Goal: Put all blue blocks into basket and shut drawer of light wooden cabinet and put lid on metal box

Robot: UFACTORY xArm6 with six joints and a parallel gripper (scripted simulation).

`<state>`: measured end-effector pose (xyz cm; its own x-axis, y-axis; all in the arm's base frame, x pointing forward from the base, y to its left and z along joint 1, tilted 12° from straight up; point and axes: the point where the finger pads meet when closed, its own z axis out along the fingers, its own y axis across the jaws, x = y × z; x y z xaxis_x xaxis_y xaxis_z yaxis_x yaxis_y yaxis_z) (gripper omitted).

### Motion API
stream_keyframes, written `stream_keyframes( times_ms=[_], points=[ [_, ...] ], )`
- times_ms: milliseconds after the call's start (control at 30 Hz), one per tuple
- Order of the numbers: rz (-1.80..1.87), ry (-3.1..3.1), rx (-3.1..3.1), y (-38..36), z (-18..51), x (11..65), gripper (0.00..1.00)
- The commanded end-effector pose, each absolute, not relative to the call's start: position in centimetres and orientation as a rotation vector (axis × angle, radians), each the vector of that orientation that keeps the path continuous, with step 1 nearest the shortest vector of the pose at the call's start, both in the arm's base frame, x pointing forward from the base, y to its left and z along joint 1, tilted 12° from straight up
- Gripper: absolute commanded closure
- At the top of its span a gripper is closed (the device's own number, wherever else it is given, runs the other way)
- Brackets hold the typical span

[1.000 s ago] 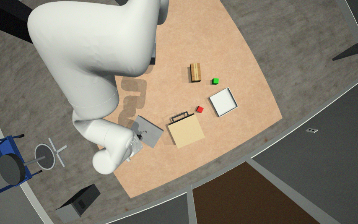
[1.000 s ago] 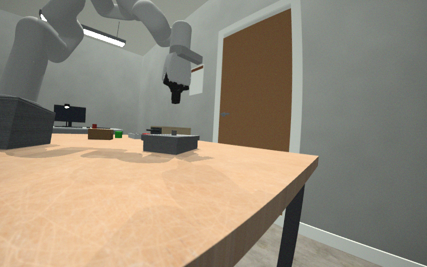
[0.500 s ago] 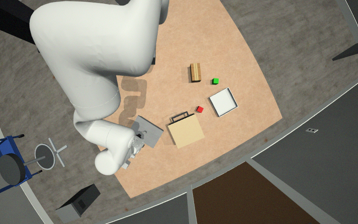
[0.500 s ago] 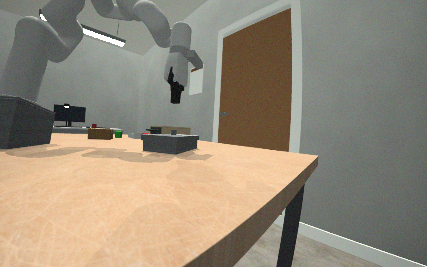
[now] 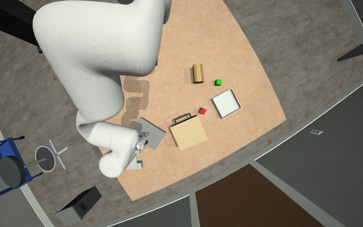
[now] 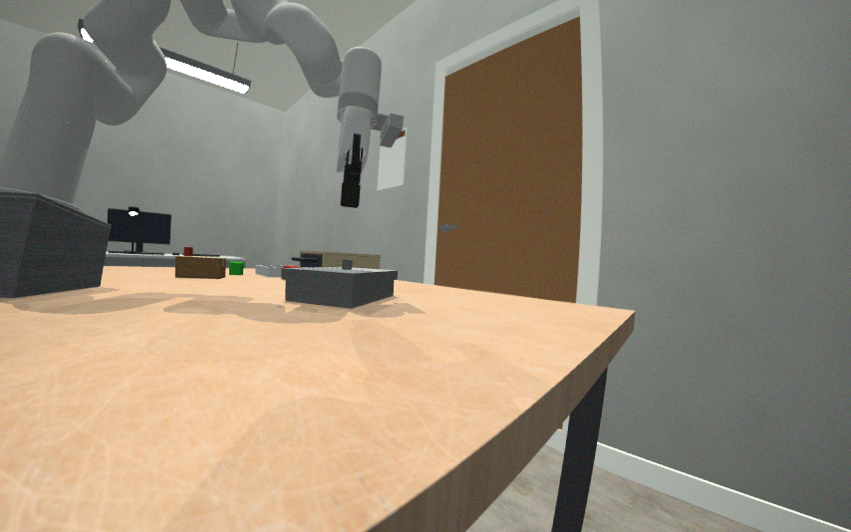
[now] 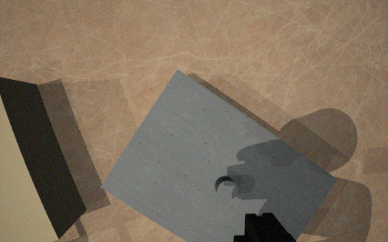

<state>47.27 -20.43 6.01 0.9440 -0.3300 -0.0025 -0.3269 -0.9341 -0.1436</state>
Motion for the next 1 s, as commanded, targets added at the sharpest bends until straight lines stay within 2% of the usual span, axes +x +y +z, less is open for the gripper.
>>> stream_keyframes(
  times_ms=[0, 567, 967],
  points=[
    [-0.089, 0.088, -2.988, -20.51, 6.19, 47.4, 1.0],
    [-0.191, -0.904, -2.846, -20.51, 6.18, 47.4, 1.0],
    [-0.198, -0.937, -2.832, -20.51, 6.18, 47.4, 1.0]
  ],
)
